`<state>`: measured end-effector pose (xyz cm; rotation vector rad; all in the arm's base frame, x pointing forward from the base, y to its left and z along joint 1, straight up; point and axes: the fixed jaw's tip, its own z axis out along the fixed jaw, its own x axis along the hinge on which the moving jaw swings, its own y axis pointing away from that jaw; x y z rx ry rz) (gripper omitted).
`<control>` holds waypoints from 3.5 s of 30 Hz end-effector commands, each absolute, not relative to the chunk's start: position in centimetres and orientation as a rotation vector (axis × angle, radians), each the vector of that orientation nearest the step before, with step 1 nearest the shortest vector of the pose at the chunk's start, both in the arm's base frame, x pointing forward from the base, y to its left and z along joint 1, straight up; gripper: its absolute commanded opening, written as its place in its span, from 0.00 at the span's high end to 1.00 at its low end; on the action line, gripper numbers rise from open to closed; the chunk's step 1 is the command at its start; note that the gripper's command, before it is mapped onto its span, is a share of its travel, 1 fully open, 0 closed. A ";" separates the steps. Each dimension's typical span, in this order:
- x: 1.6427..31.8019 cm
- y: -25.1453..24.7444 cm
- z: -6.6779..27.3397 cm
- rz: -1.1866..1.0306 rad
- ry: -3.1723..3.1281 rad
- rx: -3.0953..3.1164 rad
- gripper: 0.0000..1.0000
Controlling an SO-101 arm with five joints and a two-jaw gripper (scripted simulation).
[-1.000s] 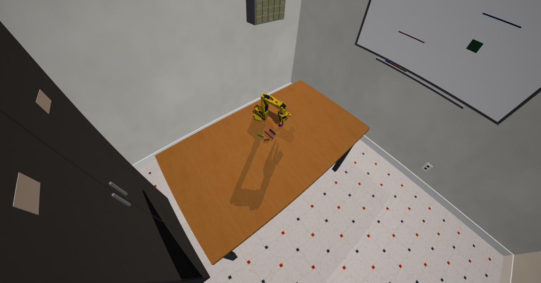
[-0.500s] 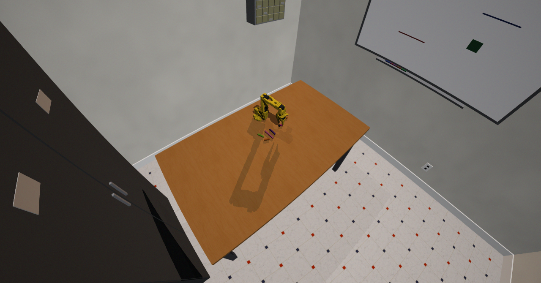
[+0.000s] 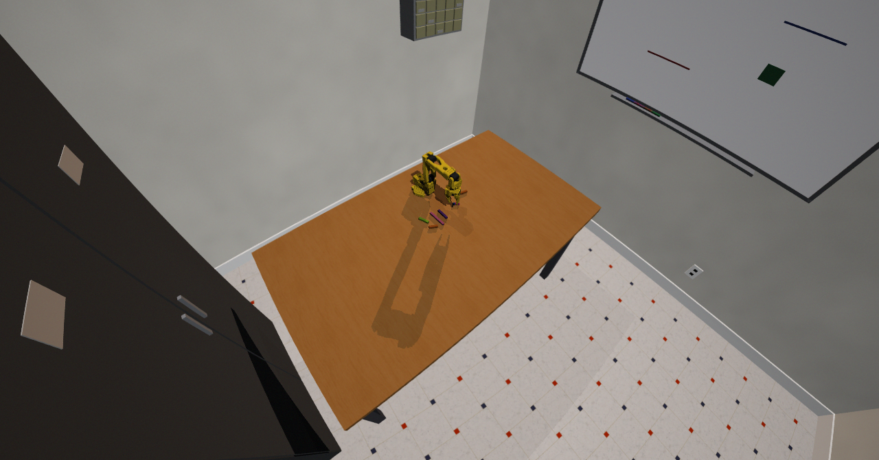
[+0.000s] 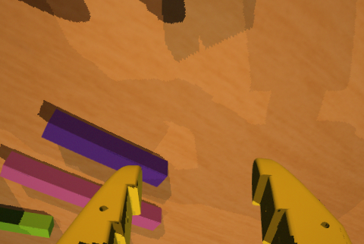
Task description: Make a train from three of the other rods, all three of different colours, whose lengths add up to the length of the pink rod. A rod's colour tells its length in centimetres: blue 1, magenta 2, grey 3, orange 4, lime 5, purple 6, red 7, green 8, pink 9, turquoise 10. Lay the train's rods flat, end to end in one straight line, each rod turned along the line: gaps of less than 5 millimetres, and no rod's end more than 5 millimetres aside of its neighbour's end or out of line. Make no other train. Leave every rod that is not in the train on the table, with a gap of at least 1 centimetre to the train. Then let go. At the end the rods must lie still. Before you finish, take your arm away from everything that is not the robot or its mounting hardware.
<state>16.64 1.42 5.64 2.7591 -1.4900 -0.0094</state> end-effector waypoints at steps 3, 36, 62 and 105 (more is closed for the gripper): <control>17.7 0.4 7.0 0.128 -1.248 2.923 0.82; 17.8 -3.3 7.0 0.140 -0.179 3.126 0.81; 17.8 -3.9 7.0 0.138 0.010 3.123 0.81; 18.2 -4.2 4.7 0.147 -0.006 3.121 0.81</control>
